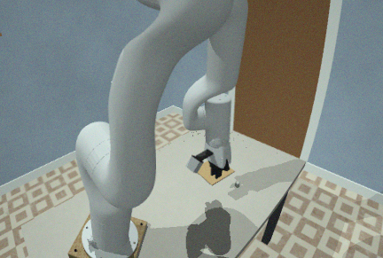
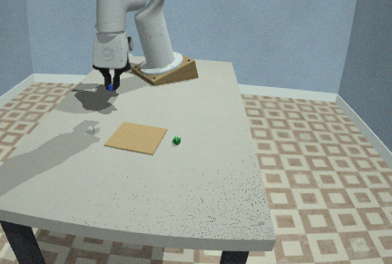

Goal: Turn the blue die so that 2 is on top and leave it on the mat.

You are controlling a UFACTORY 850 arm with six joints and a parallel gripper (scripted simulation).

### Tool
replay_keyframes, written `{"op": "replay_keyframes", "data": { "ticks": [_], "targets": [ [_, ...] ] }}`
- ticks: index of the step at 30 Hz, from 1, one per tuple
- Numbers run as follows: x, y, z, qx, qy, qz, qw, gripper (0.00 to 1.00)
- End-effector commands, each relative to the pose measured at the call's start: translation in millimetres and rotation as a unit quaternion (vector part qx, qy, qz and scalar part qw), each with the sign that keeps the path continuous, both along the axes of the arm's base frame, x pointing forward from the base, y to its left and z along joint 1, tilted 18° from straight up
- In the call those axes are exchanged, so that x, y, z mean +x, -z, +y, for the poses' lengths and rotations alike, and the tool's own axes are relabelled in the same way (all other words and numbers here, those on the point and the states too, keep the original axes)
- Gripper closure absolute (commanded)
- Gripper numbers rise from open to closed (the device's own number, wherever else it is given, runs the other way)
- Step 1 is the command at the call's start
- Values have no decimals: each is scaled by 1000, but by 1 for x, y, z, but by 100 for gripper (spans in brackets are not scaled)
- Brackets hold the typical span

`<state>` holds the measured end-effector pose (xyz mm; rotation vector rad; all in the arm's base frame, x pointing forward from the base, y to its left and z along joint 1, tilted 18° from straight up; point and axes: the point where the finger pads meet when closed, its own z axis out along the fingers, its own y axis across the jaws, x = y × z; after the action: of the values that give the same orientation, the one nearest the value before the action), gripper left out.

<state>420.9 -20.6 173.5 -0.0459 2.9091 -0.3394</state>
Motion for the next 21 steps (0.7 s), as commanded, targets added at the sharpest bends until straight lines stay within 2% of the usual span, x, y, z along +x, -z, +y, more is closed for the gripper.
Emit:
{"op": "replay_keyframes", "data": {
  "ticks": [1,6,12,15,17,21],
  "targets": [
    [2,-1,1,-3,-14,3,1000,89],
    [7,-1,4,-15,-68,16,997,89],
    [16,-1,10,-36,-161,38,986,89],
    [16,-1,11,-39,-171,40,984,89],
    [21,-1,14,-51,-224,52,972,89],
    [26,-1,17,-61,-270,63,959,89]
  ]
}}
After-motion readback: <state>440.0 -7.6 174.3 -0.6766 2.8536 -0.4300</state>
